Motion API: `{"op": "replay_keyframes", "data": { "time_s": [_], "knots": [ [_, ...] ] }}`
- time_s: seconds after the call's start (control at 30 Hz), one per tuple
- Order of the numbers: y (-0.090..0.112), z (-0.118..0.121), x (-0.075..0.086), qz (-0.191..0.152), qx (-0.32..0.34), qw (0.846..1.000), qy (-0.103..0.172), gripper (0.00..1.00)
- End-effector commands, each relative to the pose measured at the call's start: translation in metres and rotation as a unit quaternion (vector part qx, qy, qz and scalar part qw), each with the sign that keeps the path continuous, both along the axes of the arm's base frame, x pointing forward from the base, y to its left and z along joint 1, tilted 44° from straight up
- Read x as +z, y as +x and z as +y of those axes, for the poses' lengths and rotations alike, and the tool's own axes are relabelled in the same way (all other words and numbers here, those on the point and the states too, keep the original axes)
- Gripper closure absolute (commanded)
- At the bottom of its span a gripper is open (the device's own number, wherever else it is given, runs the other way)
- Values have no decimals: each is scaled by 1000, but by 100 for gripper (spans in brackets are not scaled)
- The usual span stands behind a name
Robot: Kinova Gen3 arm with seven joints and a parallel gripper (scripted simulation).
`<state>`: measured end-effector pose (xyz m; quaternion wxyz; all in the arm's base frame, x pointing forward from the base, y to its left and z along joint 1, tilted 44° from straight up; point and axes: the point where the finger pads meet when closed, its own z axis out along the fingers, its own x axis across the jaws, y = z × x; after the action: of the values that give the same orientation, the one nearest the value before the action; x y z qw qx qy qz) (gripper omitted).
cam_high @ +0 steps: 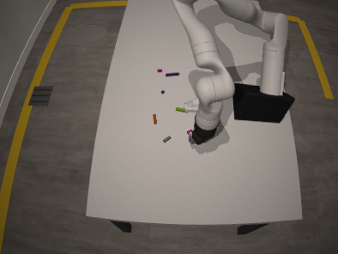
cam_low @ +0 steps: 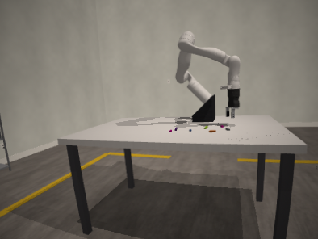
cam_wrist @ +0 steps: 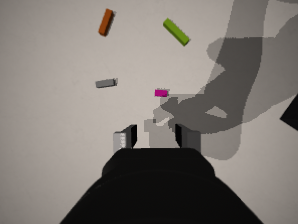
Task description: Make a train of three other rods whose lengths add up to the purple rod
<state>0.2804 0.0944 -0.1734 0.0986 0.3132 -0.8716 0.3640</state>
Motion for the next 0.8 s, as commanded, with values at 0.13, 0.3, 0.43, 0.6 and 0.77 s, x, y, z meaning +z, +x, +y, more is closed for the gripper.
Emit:
{"op": "replay_keyframes", "data": {
  "time_s": [0.13,0.3,0.43,0.6,0.77],
  "knots": [
    [10,-5,7,-48,-48,998,3,0],
    [18,-14,15,-104,-106,989,5,0],
    [26,-21,22,-156,-160,975,7,0],
    [33,-27,28,-199,-204,959,9,0],
    [44,-37,37,-274,-281,920,13,0]
  ]
}}
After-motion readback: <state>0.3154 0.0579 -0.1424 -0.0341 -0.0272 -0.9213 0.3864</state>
